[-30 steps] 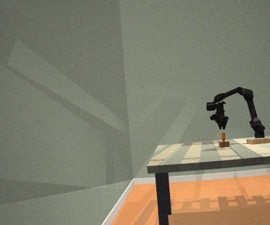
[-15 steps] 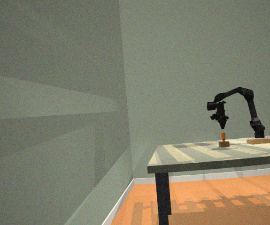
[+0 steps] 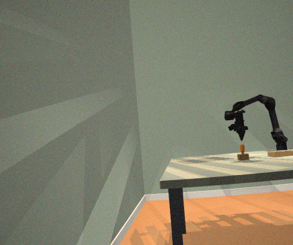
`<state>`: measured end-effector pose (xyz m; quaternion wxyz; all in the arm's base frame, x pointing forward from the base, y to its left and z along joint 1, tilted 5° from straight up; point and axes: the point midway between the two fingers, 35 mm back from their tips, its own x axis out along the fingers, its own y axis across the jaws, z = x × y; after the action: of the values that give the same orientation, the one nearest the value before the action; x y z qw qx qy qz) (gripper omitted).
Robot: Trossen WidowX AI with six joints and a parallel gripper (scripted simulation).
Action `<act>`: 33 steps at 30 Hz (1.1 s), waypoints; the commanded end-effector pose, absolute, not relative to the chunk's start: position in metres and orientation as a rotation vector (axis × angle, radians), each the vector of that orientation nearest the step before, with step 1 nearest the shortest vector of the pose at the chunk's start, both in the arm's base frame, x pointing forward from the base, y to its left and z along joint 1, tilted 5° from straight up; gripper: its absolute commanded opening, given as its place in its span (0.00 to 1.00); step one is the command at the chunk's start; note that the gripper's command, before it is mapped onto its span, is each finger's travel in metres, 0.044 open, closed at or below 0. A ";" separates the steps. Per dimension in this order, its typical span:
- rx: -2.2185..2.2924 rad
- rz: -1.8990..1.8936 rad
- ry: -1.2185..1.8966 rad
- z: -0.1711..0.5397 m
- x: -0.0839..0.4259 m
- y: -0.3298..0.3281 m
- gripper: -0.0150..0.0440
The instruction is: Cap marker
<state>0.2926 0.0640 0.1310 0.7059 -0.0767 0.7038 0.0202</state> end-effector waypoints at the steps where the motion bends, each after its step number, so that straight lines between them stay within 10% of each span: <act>1: -0.165 0.044 1.565 0.128 0.293 0.064 0.25; 33: -0.160 0.044 1.553 0.096 0.295 0.062 0.25</act>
<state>0.2960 0.0625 0.0954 0.7114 -0.0718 0.6988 0.0197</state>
